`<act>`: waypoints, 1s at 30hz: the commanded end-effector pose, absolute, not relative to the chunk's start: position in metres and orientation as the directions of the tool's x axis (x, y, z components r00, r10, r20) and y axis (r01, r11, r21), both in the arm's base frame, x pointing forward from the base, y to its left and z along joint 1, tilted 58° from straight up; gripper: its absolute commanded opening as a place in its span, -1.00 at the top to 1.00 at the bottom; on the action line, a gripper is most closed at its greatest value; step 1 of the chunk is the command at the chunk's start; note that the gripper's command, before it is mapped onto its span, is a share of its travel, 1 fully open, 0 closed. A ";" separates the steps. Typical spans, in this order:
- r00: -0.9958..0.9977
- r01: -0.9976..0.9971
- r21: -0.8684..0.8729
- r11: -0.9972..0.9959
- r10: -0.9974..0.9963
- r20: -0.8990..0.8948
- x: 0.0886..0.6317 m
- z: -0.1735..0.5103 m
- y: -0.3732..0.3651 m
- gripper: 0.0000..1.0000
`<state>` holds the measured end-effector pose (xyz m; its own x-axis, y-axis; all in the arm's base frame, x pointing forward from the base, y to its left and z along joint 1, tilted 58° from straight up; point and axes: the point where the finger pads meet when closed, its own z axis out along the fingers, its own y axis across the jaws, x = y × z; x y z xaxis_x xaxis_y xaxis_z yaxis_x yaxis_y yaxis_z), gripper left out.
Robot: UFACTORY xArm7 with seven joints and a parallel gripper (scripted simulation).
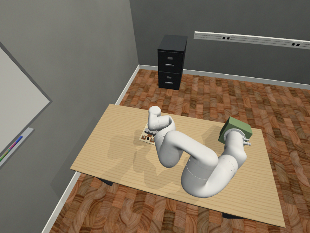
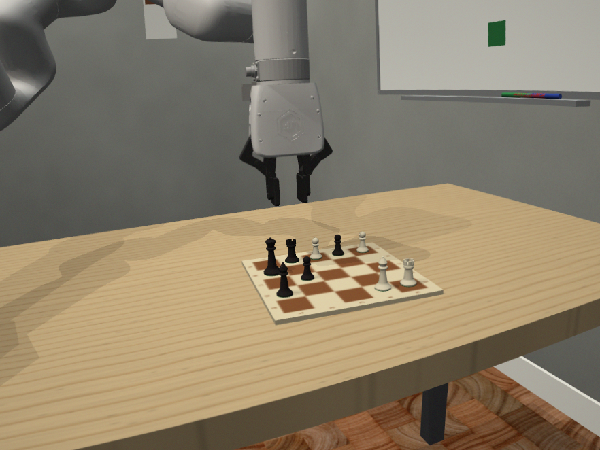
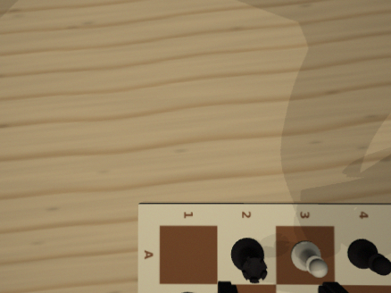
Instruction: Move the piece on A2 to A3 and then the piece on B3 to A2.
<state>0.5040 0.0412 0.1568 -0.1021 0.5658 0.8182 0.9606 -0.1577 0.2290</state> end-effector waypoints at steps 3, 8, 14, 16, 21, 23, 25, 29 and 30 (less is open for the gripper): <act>-0.102 0.960 0.231 -0.161 0.567 0.817 0.503 0.161 0.034 -1.00; -0.102 0.960 0.231 -0.161 0.567 0.817 0.503 0.161 0.034 -1.00; -0.102 0.960 0.231 -0.161 0.567 0.817 0.503 0.161 0.034 -1.00; -0.102 0.960 0.231 -0.161 0.567 0.817 0.503 0.161 0.034 -1.00; -0.102 0.960 0.231 -0.161 0.567 0.817 0.503 0.161 0.034 -1.00; -0.102 0.960 0.231 -0.161 0.567 0.817 0.503 0.161 0.034 -1.00; -0.102 0.960 0.231 -0.161 0.567 0.817 0.503 0.161 0.033 -1.00; -0.102 0.960 0.231 -0.161 0.567 0.817 0.502 0.163 0.030 -1.00; -0.102 0.960 0.231 -0.161 0.567 0.817 0.502 0.163 0.030 -1.00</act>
